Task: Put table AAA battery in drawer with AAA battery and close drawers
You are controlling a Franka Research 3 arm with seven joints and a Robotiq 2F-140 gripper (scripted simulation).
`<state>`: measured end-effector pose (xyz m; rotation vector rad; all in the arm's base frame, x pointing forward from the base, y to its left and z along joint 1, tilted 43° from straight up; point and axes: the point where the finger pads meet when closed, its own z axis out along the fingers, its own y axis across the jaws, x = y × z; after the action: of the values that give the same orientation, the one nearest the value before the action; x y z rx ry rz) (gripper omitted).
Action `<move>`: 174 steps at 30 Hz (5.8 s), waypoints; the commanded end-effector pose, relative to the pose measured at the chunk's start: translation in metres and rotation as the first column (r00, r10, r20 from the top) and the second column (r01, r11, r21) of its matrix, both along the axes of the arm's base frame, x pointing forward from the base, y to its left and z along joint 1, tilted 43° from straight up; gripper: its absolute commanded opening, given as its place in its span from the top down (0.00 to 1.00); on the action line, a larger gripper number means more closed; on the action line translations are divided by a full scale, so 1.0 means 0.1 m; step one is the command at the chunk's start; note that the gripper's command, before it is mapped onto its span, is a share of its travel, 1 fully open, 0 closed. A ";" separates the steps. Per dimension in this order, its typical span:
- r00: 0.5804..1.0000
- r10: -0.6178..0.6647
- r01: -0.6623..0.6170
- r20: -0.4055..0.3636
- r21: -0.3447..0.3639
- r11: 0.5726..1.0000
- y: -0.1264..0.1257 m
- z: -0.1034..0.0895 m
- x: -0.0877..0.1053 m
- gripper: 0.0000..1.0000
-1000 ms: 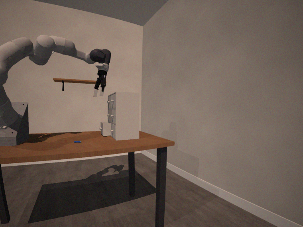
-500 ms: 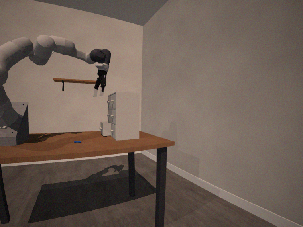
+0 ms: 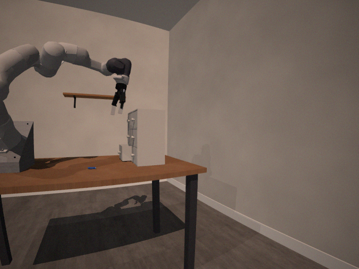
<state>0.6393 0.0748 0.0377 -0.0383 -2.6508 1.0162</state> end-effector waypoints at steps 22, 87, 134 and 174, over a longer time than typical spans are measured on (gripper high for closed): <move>0.998 -0.016 0.017 0.063 -0.016 1.000 0.21 0.18 -0.22 0.00; 0.966 -0.054 0.067 0.254 -0.045 0.997 0.85 0.73 -0.85 0.00; 0.972 0.234 -0.234 -0.015 0.038 0.972 0.34 0.62 -1.04 0.00; 0.353 0.825 -0.657 -0.442 0.510 0.555 -0.96 0.33 -1.52 0.00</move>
<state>0.4819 -0.0108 0.0717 1.2079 -2.1951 0.7510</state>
